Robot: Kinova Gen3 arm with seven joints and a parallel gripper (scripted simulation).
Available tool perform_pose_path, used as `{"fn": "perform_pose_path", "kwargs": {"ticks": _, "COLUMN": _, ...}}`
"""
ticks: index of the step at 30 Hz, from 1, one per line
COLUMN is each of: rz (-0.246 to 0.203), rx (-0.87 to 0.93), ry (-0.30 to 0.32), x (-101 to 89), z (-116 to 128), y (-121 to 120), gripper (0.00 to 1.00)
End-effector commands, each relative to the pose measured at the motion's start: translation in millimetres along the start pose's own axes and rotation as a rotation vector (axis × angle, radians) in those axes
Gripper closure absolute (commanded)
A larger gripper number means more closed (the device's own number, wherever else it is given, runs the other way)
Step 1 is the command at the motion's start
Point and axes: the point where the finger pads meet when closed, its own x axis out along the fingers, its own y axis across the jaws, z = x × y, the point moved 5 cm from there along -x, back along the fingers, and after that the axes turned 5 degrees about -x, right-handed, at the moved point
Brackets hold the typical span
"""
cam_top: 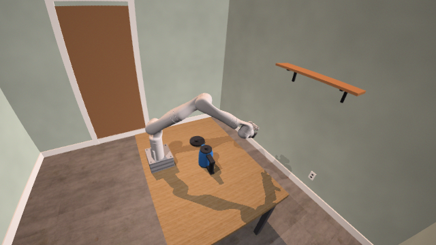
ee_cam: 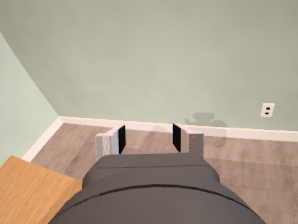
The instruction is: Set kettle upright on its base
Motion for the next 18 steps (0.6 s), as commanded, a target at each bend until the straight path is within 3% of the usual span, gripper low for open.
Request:
{"fn": "perform_pose_path", "kwargs": {"ticks": 1, "rz": -0.004, "rx": -0.018, "ry": -0.011, "x": -0.9, "z": -3.8, "y": -7.2, "gripper": 0.00}}
{"fn": "perform_pose_path", "kwargs": {"ticks": 18, "rz": -0.042, "rx": -0.092, "ry": -0.098, "x": 2.5, "z": -3.8, "y": -53.4, "gripper": 0.00}}
